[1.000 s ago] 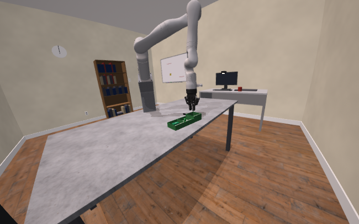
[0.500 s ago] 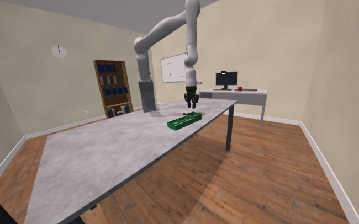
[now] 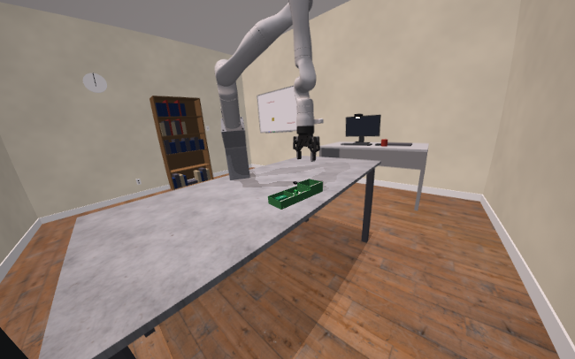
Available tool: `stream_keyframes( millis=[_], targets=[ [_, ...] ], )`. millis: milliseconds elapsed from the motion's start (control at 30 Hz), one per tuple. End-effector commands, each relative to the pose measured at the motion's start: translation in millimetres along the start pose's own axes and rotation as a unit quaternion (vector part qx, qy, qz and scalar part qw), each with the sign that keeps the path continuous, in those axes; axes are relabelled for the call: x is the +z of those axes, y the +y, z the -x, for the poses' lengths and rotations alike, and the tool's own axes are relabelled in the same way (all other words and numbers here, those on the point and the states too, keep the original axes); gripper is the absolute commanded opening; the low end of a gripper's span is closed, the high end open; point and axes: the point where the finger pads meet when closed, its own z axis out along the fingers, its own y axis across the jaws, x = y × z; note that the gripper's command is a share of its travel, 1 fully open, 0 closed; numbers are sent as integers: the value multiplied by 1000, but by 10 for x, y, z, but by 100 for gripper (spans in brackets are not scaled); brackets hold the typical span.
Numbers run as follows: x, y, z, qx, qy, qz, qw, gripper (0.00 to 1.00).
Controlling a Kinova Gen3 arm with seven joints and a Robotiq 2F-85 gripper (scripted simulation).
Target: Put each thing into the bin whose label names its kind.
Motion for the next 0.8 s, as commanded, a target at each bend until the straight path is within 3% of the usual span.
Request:
stream_keyframes(
  millis=[0, 433, 767],
  targets=[
    [-189, 34, -92, 1, 12, 5, 1000, 100],
    [-625, 30, -81, 1, 12, 5, 1000, 100],
    [-625, 30, -82, 1, 12, 5, 1000, 100]
  ],
)
